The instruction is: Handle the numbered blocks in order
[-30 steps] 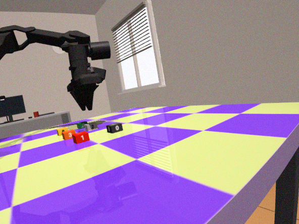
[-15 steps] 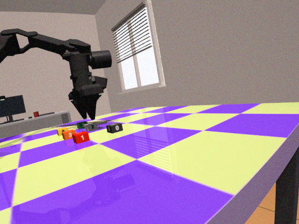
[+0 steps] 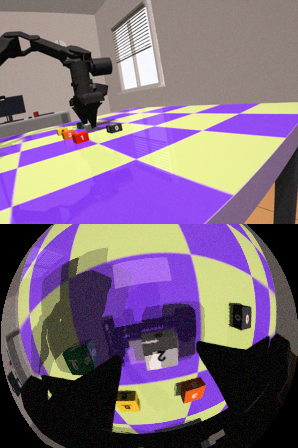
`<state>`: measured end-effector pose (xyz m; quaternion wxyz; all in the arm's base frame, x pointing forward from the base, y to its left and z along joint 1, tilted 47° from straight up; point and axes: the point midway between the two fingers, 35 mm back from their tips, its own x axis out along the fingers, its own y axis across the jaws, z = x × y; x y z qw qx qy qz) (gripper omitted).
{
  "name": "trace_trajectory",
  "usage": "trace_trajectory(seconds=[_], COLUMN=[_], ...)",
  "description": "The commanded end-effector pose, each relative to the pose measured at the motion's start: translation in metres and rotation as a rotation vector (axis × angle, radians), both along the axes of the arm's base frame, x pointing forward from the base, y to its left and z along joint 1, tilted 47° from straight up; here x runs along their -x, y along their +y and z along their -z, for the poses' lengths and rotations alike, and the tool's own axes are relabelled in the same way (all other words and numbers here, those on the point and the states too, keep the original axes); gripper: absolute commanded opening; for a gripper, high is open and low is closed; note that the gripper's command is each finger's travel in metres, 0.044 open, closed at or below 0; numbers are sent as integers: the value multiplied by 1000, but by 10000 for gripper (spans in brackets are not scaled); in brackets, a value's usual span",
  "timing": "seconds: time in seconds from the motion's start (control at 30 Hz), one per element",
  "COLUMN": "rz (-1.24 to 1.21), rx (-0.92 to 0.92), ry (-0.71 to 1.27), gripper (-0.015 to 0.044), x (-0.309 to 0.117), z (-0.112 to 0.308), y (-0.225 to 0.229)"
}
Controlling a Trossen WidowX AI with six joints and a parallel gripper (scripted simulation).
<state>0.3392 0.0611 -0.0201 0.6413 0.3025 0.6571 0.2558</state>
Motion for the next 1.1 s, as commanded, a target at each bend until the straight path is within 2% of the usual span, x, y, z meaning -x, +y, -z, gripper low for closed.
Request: trace_trajectory(seconds=[0.0,0.3,1.07], rz=[4,4,4], rx=[-3,-3,-3], ry=[2,2,2], gripper=[348,120,120], x=[0,0,0], z=[2,2,-4], y=[2,2,-5])
